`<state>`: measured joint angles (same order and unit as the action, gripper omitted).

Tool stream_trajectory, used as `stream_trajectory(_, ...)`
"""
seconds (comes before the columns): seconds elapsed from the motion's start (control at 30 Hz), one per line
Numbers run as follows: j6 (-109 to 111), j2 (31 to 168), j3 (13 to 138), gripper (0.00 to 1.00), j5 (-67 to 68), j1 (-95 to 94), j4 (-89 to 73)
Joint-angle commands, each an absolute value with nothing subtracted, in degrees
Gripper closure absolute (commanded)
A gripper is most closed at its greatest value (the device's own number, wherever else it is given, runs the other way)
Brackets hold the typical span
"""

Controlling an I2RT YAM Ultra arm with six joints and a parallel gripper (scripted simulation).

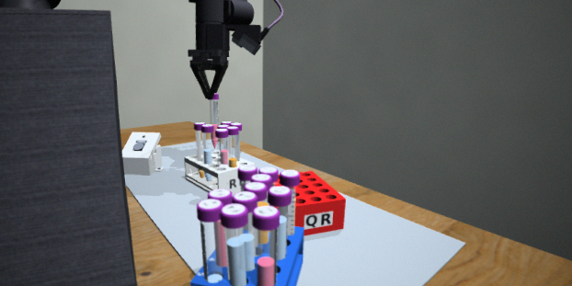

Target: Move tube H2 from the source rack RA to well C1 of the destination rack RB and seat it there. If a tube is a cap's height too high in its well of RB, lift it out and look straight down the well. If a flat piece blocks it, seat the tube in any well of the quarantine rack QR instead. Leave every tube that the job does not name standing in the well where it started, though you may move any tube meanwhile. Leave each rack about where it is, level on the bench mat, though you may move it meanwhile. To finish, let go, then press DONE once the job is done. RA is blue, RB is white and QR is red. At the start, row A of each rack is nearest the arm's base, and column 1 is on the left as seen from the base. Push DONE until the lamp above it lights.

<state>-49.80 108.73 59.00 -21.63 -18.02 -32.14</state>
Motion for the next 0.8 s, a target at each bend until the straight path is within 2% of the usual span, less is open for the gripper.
stream_trajectory(0.0, -50.35, 108.74, 58.70, 1.00, -20.81, -17.85, -31.15)
stream_trajectory(0.77, -50.84, 109.67, 60.35, 1.00, -20.76, -18.35, -29.94)
